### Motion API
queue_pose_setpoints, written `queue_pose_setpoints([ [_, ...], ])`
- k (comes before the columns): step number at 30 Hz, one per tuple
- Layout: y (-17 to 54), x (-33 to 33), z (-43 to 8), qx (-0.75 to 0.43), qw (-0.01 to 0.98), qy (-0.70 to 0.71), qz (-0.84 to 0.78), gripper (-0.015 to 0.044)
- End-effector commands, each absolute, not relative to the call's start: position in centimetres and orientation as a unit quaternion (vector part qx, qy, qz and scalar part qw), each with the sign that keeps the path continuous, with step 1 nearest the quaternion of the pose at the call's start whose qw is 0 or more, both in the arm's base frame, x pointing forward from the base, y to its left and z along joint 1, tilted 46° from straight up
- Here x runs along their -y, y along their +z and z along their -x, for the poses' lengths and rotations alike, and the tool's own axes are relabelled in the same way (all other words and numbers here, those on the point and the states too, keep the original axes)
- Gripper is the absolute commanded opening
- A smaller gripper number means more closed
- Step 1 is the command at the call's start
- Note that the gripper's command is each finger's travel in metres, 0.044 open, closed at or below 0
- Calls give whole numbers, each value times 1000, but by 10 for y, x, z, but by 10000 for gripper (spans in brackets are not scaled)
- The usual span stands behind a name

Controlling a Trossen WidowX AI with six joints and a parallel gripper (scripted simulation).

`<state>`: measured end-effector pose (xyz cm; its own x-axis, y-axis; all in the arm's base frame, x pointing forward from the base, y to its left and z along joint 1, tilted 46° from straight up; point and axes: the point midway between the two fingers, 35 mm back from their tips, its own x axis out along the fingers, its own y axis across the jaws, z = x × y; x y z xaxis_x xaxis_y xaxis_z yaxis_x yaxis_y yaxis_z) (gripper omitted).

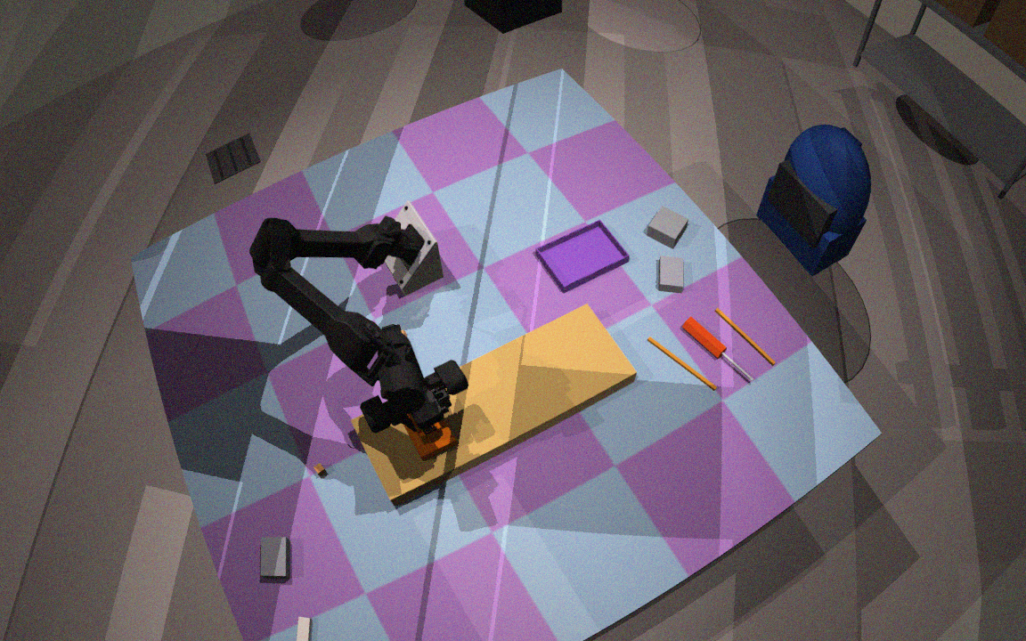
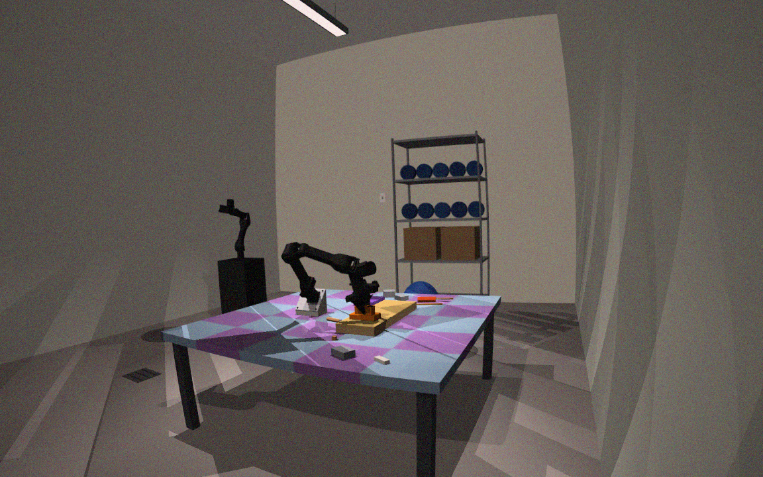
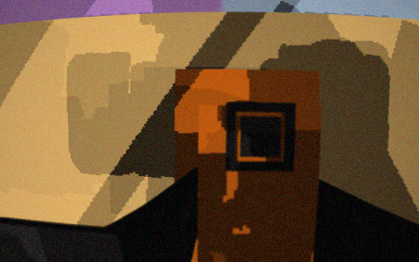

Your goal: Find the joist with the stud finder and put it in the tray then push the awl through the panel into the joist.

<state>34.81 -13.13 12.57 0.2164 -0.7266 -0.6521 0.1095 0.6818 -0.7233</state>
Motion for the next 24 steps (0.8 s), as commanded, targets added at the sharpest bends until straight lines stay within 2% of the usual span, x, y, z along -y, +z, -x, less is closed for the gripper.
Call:
queue_pose_setpoints([
  [1,117,124,-349,-557,728,-286,278,0],
  [24,86,95,-353,-557,729,-285,277,0],
])
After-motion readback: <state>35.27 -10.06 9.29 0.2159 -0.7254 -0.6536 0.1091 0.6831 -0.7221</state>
